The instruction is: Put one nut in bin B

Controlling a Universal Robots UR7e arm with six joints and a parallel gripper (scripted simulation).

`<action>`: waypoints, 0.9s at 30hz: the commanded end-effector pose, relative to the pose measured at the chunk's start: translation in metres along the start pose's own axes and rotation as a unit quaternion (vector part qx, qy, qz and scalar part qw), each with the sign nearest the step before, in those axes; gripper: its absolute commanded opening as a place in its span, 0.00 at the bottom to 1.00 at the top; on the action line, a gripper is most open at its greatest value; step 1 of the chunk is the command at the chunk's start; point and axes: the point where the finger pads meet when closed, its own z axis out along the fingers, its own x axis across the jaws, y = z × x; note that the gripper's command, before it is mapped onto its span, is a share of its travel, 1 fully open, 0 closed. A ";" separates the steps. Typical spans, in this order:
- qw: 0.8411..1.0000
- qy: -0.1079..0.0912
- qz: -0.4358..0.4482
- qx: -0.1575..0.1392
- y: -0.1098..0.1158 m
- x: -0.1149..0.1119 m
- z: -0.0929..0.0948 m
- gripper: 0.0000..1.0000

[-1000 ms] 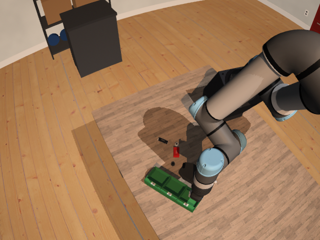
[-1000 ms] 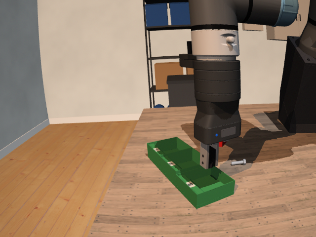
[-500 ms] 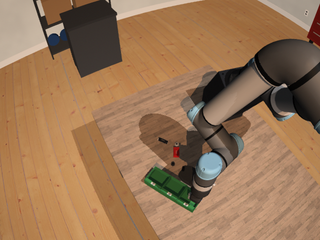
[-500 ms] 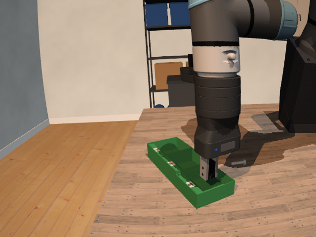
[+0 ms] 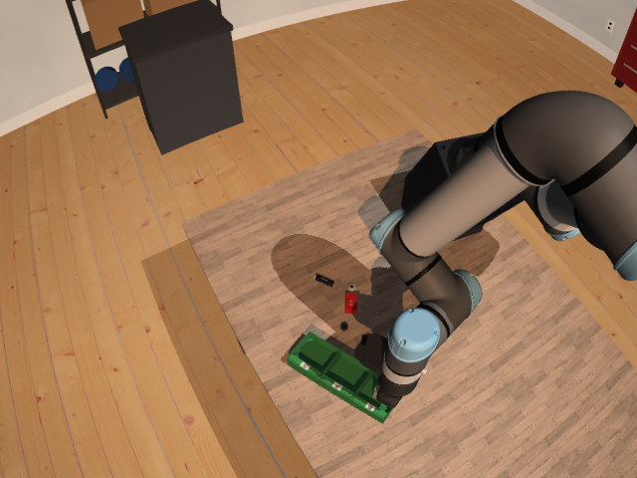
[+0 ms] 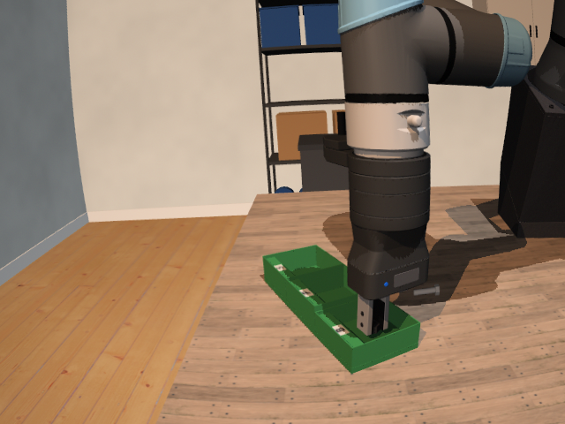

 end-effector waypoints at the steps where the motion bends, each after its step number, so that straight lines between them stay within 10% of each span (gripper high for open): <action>1: 1.000 -0.001 0.000 0.000 0.000 0.000 0.000 0.34; 3: 1.000 -0.001 0.000 0.000 0.000 0.000 0.000 0.34; 4: 1.000 -0.001 0.000 0.000 0.000 0.000 0.000 0.64; 27: 1.000 -0.001 0.000 0.000 0.000 0.000 -0.006 0.64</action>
